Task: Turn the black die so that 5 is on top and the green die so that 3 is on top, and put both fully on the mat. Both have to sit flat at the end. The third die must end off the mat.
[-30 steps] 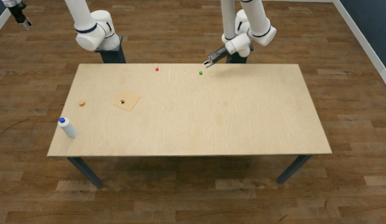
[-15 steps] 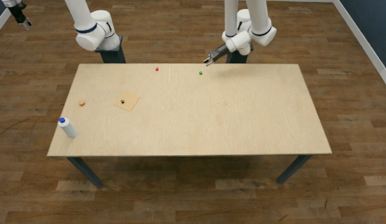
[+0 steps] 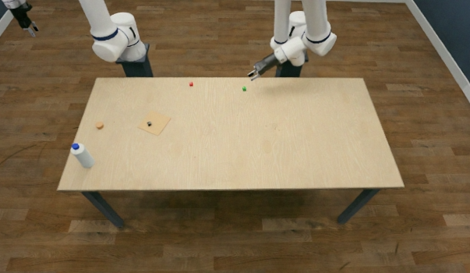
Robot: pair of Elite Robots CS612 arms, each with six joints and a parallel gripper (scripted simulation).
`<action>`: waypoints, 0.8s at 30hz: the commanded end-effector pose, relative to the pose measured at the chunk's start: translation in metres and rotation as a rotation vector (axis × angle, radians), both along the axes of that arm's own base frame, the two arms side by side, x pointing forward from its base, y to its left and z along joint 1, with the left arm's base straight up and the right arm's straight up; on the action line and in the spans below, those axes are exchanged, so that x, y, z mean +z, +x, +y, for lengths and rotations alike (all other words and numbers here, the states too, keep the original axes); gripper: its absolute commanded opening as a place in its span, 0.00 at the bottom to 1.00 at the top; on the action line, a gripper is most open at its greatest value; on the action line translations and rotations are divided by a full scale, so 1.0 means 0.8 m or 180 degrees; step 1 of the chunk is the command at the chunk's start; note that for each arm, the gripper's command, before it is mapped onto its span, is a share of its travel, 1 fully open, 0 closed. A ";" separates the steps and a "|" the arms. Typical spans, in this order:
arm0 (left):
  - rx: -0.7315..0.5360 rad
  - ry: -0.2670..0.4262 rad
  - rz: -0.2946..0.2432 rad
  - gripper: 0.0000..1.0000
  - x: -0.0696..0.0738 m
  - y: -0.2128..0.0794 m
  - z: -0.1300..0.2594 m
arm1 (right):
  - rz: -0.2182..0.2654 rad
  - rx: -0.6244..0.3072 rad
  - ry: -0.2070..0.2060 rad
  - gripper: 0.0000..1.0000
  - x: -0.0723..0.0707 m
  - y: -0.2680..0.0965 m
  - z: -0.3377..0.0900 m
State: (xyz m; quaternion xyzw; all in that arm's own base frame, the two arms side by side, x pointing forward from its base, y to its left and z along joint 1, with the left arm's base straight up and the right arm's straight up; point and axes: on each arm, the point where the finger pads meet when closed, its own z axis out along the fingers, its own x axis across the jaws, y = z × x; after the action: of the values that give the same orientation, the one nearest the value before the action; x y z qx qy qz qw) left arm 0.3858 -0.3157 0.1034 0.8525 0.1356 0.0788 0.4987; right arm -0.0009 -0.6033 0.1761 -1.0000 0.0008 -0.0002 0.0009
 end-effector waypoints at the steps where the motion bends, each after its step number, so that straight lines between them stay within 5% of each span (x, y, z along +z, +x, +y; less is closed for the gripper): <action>1: 0.0000 0.0080 0.0027 0.70 0.001 0.001 -0.002 | 0.0001 0.0000 -0.0006 1.00 0.001 0.000 -0.001; 24: -0.0003 0.0803 0.0258 0.70 0.010 0.004 -0.015 | 0.0001 0.0000 -0.0006 1.00 0.001 0.000 -0.001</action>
State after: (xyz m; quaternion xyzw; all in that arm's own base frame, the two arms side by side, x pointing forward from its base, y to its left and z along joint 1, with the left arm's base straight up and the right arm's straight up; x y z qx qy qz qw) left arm 0.3874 -0.3244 0.1093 0.8980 0.1427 0.0664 0.4108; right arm -0.0009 -0.6033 0.1761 -1.0000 0.0008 -0.0002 0.0009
